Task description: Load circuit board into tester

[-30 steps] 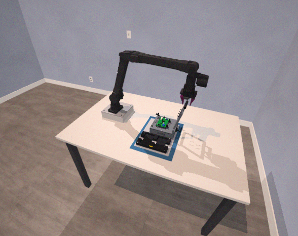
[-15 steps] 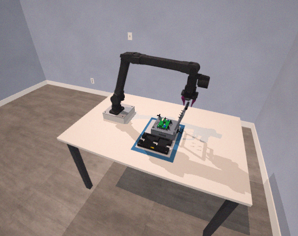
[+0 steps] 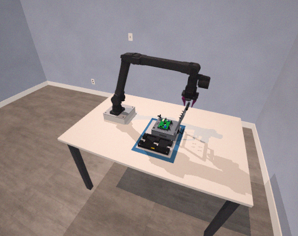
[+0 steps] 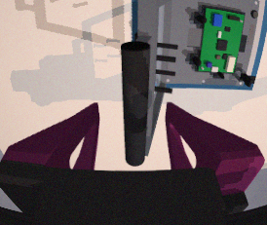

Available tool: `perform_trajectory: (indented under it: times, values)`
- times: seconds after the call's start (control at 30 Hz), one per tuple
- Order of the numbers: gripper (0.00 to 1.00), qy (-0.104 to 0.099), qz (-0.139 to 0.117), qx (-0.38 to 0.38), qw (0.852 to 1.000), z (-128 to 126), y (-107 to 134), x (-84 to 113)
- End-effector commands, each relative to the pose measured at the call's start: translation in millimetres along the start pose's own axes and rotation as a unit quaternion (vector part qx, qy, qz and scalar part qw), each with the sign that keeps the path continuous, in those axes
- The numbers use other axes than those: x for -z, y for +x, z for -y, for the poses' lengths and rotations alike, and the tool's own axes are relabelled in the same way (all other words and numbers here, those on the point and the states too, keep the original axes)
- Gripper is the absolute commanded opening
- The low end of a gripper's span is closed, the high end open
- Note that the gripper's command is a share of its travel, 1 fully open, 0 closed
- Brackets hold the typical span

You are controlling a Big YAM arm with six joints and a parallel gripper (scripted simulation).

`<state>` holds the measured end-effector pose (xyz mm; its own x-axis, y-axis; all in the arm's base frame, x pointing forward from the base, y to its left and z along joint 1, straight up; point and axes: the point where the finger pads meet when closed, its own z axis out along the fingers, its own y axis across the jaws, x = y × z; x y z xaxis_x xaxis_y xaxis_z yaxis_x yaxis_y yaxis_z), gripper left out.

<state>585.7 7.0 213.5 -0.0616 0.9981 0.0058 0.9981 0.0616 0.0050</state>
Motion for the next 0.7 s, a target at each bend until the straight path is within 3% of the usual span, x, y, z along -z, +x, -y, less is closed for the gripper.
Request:
perform_trajectory:
  times: [0.0, 0.67]
  values:
    - [0.48, -0.012, 0.001, 0.003, 1.0, -3.8, 10.1, 3.3]
    - [0.48, -0.015, 0.001, 0.003, 1.0, -2.7, 10.2, 4.5]
